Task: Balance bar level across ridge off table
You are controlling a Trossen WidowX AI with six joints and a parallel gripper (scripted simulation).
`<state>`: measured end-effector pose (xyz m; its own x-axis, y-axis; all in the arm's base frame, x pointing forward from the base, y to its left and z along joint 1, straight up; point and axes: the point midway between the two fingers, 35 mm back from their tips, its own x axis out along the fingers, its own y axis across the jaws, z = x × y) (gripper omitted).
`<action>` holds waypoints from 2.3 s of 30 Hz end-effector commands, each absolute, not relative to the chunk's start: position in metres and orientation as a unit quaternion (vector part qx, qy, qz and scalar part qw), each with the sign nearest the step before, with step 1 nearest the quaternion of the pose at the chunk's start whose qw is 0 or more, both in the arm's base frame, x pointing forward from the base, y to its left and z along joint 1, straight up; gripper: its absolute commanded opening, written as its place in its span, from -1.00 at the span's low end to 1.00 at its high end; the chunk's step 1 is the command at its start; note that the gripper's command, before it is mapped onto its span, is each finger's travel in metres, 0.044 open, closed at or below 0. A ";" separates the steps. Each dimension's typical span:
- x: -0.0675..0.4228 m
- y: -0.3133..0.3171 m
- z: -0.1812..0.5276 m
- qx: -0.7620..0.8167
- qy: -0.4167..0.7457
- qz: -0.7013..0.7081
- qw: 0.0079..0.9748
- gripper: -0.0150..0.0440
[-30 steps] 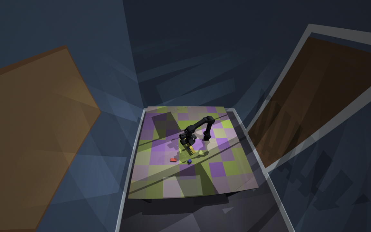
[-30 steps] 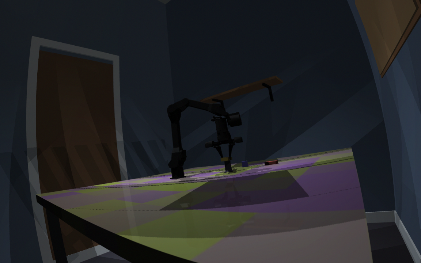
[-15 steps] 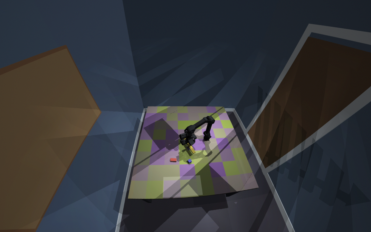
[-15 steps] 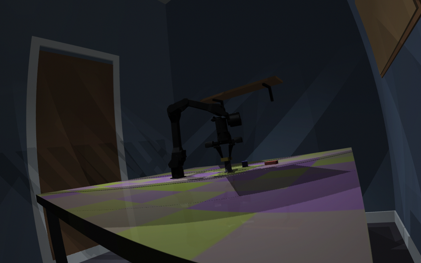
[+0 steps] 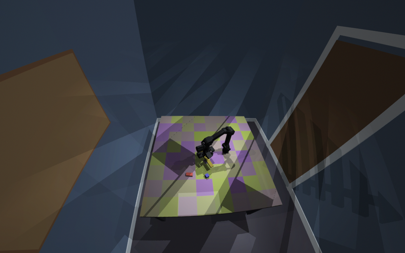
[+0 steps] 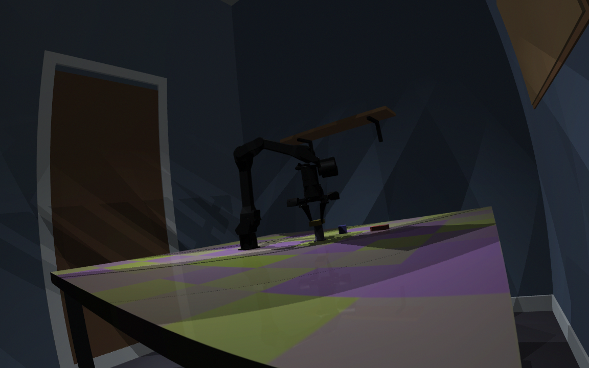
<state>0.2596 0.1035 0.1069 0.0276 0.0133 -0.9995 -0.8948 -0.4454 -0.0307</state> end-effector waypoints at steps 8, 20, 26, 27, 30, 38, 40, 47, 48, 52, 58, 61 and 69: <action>0.260 0.103 0.106 -0.608 0.363 0.595 0.380 -0.49; 0.260 0.103 0.107 -0.607 0.363 0.595 0.382 -0.49; 0.260 0.103 0.107 -0.607 0.363 0.595 0.382 -0.49; 0.260 0.103 0.107 -0.607 0.363 0.595 0.382 -0.49; 0.260 0.103 0.107 -0.607 0.363 0.595 0.382 -0.49; 0.260 0.103 0.107 -0.607 0.363 0.595 0.382 -0.49; 0.260 0.103 0.107 -0.607 0.363 0.595 0.382 -0.49; 0.260 0.103 0.107 -0.607 0.363 0.595 0.382 -0.49; 0.260 0.103 0.107 -0.607 0.363 0.595 0.382 -0.49; 0.260 0.103 0.107 -0.607 0.363 0.595 0.382 -0.14; 0.260 0.103 0.107 -0.607 0.363 0.595 0.382 0.07; 0.260 0.103 0.107 -0.607 0.363 0.595 0.382 0.07; 0.260 0.103 0.107 -0.607 0.363 0.595 0.382 0.08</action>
